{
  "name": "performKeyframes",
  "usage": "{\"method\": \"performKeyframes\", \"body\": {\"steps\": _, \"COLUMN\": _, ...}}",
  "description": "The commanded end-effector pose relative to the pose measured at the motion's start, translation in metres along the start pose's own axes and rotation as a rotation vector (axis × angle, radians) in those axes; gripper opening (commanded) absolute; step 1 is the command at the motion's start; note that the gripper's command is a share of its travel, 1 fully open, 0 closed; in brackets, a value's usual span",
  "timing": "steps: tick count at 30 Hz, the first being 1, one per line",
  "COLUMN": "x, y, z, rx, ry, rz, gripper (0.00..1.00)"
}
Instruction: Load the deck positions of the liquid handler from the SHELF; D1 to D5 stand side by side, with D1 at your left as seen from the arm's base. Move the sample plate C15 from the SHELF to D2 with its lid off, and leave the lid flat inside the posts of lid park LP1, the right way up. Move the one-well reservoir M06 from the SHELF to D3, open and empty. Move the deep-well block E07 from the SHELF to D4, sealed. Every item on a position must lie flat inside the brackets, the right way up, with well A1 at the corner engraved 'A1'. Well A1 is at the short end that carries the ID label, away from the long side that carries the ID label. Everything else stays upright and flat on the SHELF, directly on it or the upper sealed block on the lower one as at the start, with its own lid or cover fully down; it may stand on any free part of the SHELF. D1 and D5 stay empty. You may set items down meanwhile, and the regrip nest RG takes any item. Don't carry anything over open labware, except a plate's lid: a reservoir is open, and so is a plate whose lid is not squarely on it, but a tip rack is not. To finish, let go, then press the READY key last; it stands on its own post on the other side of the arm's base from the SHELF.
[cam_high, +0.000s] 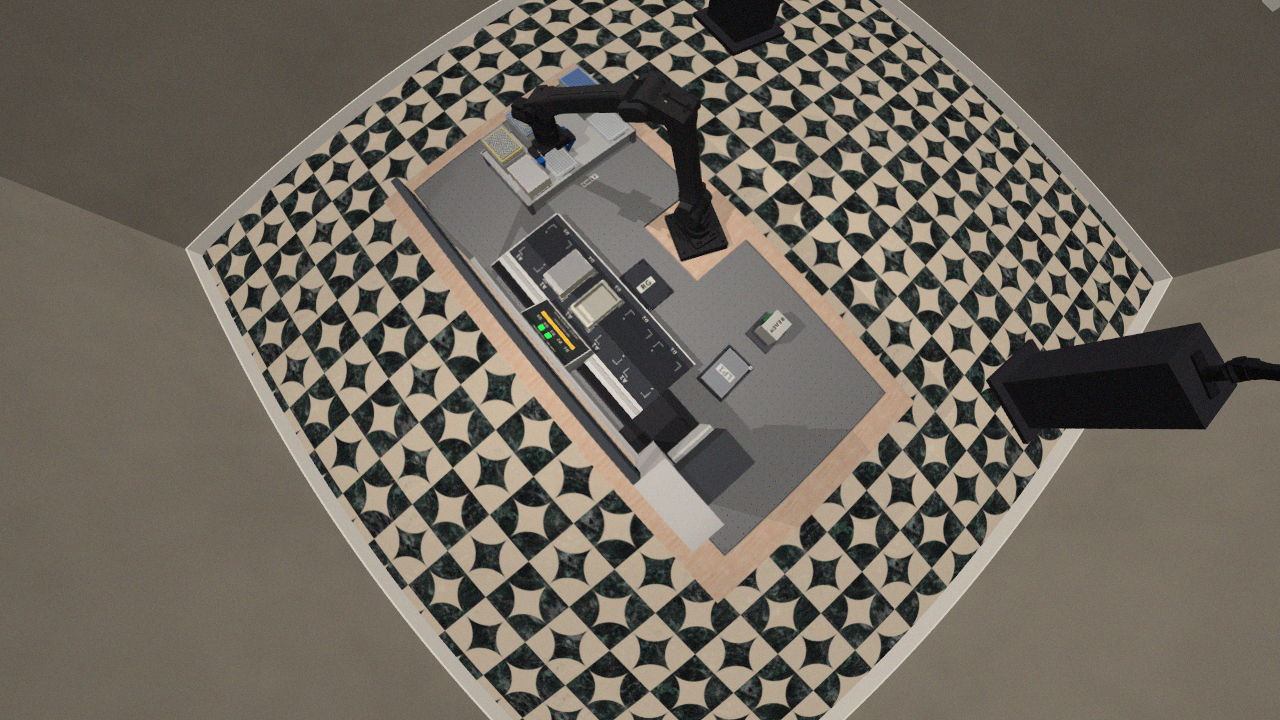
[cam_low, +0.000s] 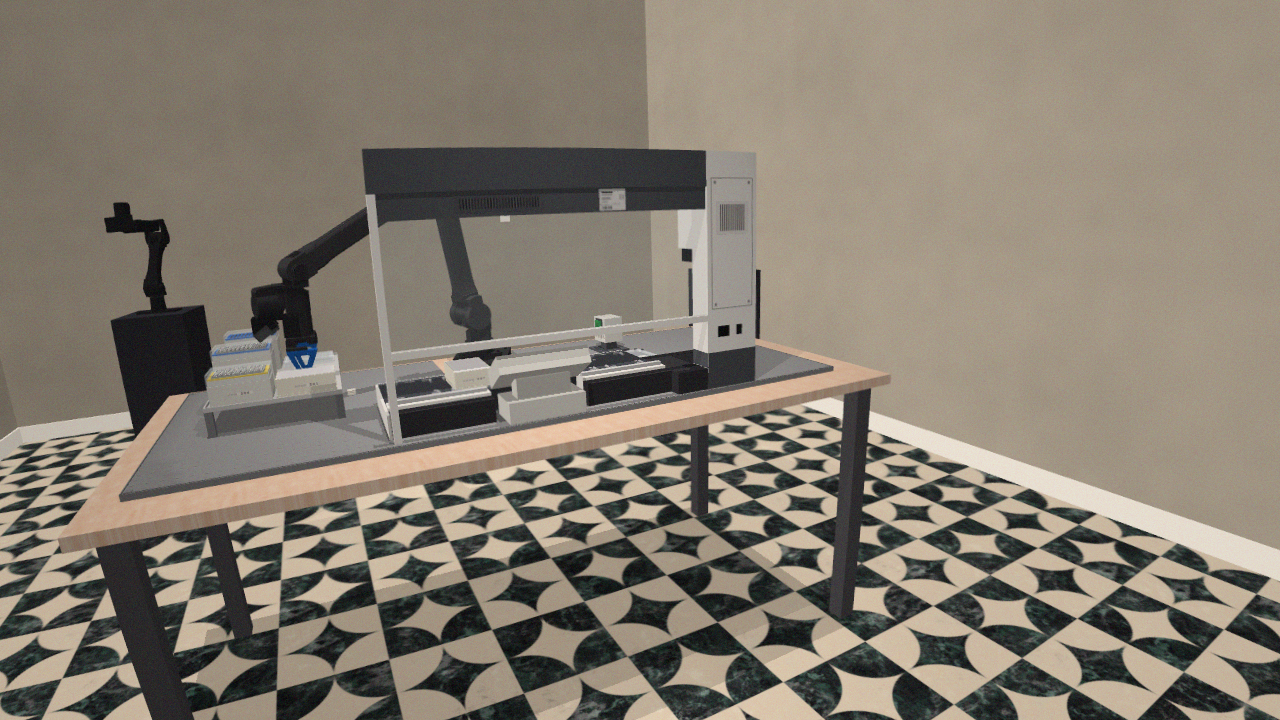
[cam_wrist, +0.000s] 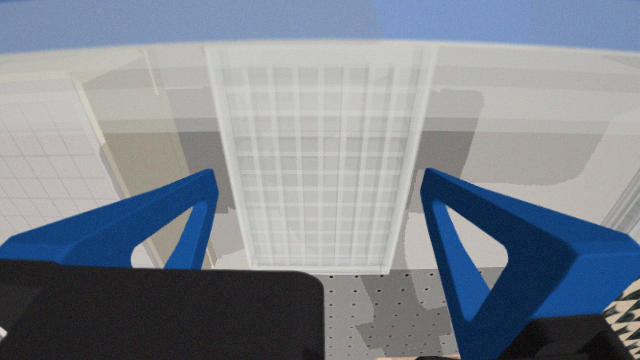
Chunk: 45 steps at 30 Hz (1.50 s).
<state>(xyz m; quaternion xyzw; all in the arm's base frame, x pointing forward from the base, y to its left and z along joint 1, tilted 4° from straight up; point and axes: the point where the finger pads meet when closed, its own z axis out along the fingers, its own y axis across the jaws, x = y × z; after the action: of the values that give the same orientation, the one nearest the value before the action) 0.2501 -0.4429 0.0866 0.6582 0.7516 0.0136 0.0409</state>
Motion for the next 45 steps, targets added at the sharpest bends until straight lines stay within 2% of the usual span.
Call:
{"method": "performKeyframes", "body": {"steps": 1, "x": -0.0034, "y": 0.0102, "z": 0.0039, "rx": -0.002, "ry": 0.000, "rz": -0.009, "gripper": 1.00}}
{"method": "performKeyframes", "body": {"steps": 2, "x": -0.0034, "y": 0.0102, "z": 0.0039, "rx": -0.002, "ry": 0.000, "rz": -0.009, "gripper": 1.00}}
{"method": "performKeyframes", "body": {"steps": 3, "x": -0.0034, "y": 0.0102, "z": 0.0039, "rx": -0.002, "ry": 0.000, "rz": -0.009, "gripper": 0.00}}
{"method": "performKeyframes", "body": {"steps": 45, "x": -0.0034, "y": 0.0102, "z": 0.0039, "rx": -0.002, "ry": 0.000, "rz": -0.009, "gripper": 0.00}}
